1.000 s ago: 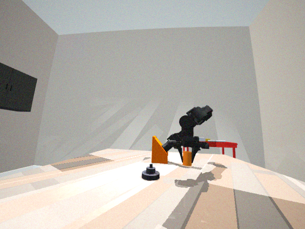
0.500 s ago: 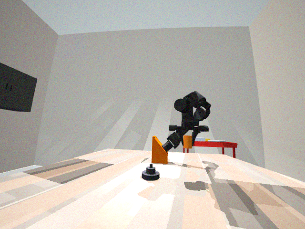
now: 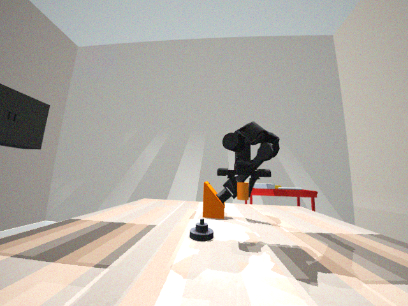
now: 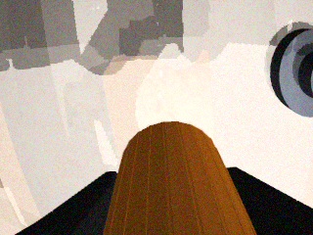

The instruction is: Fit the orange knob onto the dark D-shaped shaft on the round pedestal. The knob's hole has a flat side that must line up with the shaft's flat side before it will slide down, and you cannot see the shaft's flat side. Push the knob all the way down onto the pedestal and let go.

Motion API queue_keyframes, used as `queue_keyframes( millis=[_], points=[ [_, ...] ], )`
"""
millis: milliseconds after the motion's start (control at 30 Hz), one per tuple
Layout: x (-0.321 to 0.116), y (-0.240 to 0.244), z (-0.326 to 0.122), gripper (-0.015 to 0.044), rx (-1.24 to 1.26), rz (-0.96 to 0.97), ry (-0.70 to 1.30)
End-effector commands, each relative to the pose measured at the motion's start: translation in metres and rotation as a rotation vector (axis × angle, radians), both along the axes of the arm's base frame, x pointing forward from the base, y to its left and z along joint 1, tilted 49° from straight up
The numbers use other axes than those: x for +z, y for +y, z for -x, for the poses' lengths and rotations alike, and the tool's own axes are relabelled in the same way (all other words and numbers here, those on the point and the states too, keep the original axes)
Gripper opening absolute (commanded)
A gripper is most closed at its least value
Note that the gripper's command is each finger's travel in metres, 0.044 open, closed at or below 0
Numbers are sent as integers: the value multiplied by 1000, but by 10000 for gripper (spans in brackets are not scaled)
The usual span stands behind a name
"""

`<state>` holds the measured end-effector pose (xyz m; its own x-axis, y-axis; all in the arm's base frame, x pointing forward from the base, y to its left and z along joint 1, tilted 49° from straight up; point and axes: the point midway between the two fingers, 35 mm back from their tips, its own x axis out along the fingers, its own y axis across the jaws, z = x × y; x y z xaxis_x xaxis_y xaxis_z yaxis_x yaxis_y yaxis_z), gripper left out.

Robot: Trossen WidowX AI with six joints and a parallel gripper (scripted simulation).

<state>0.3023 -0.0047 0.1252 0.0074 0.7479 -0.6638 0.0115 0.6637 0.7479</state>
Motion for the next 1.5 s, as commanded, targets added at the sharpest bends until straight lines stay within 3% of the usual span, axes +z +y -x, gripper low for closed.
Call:
queue_keyframes(
  millis=[0, 1467],
  points=[
    [-11, -6, -4, 0, 3, 6, -2],
    [-136, -61, -19, 0, 5, 7, -6]
  ],
)
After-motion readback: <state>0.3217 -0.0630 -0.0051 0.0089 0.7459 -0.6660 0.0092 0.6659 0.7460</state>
